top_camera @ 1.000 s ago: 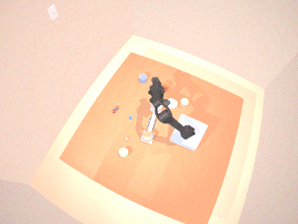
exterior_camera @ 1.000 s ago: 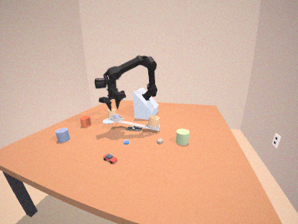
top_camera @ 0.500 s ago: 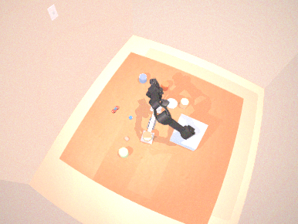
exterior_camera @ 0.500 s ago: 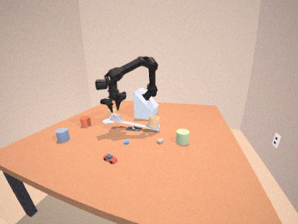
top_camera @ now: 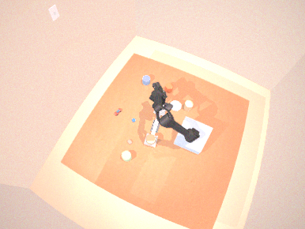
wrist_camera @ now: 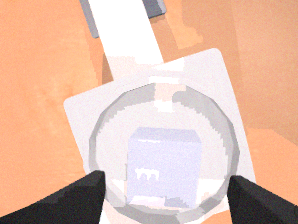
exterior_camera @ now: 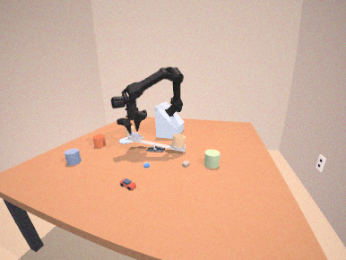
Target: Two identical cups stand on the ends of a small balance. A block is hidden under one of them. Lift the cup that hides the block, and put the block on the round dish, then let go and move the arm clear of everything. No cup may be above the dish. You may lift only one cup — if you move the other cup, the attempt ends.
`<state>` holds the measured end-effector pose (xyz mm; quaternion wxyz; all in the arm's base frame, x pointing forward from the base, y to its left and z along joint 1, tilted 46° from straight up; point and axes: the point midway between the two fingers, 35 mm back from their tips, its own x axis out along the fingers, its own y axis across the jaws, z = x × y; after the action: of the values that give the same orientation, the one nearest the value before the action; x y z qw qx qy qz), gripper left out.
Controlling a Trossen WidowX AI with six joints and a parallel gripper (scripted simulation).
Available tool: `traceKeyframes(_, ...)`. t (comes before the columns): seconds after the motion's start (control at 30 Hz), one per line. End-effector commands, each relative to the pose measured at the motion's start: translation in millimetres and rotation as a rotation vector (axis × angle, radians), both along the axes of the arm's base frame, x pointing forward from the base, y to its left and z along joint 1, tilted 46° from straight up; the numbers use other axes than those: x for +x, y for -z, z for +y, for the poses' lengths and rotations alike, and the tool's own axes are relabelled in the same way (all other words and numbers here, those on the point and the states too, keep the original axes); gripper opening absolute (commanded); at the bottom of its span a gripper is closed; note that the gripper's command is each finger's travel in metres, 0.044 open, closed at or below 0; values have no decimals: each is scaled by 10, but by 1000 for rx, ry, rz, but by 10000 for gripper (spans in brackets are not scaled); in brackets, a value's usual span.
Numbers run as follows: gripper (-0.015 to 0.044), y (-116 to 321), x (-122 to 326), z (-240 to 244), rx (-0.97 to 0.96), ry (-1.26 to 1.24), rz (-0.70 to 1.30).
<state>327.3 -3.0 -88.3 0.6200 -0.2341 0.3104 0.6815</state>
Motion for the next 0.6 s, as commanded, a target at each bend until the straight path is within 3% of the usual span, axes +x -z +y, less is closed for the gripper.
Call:
traceKeyframes(0.0, 260, 59, -22, 64, 7, 8, 8)
traceKeyframes(0.33, 260, 153, -42, 164, 8, 8, 6)
traceKeyframes(0.5, 129, 153, -42, 164, 8, 8, 6)
traceKeyframes(0.57, 115, 153, -42, 164, 8, 8, 6)
